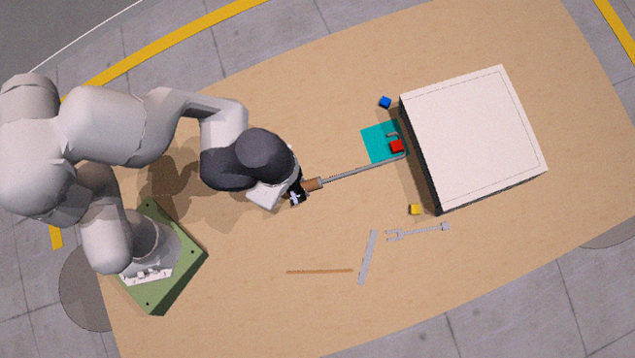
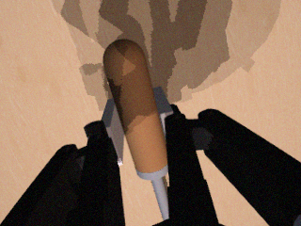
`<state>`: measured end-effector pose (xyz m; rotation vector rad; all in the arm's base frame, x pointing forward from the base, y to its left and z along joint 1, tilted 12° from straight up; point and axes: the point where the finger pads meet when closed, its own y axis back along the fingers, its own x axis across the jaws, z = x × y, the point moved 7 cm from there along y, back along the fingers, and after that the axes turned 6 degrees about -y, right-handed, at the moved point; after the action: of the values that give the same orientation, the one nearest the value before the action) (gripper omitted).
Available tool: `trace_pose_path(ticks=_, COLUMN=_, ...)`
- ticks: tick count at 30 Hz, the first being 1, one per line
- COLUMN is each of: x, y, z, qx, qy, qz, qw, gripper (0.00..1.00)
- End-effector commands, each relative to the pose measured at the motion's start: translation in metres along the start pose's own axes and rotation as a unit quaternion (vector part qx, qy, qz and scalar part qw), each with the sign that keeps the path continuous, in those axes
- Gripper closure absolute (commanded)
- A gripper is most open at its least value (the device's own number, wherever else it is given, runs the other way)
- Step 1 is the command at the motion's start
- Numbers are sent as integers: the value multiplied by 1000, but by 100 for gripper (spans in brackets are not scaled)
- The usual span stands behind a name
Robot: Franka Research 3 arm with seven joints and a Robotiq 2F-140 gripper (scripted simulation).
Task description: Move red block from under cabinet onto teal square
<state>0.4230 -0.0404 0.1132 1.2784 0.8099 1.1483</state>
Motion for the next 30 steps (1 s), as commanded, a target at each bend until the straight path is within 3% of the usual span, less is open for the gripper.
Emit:
trace_pose_path(ticks=1, x=1, y=0, z=-1, qx=0, qy=4, qz=1, qw=1000, gripper=100)
trace_pose_path(ticks=30, x=28, y=0, z=-27, qx=0, qy=9, qz=1, qw=1000, gripper=100)
